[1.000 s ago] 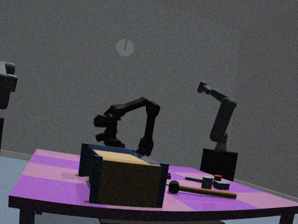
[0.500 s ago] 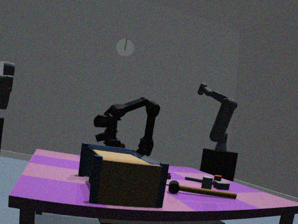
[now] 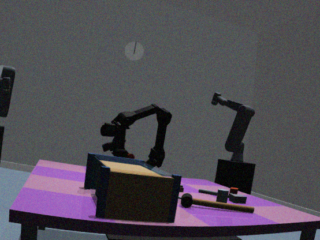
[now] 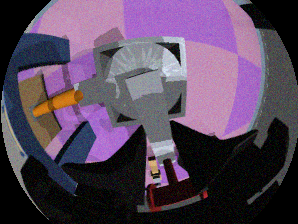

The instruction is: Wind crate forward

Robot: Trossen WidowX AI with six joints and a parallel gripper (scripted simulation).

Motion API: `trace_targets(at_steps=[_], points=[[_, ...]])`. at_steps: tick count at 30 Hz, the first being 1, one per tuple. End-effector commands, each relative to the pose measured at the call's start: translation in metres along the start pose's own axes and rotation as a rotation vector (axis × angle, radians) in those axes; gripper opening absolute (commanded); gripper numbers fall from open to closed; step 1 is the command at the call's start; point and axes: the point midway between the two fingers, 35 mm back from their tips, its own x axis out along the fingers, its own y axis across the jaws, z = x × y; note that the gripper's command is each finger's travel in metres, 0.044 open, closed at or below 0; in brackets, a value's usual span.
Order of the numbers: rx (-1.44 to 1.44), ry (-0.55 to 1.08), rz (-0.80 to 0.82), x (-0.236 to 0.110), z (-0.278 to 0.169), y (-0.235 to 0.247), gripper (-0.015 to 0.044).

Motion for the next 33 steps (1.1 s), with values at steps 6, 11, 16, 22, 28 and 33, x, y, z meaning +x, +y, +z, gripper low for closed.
trace_targets(at_steps=[6,11,16,22,28,33], points=[[0.003,0.007,0.011,0.0039,0.0018,0.0003,0.0000],[-0.018,0.006,0.010,0.0039,0.0020,-0.0007,0.0000],[-0.040,0.005,0.008,0.0040,0.0022,-0.0016,0.0000],[-0.034,0.006,0.009,0.0040,0.0021,-0.0014,0.0000],[0.001,0.007,0.011,0.0040,0.0018,0.0002,0.0000],[0.001,0.007,0.011,0.0042,0.0018,0.0001,0.0000]])
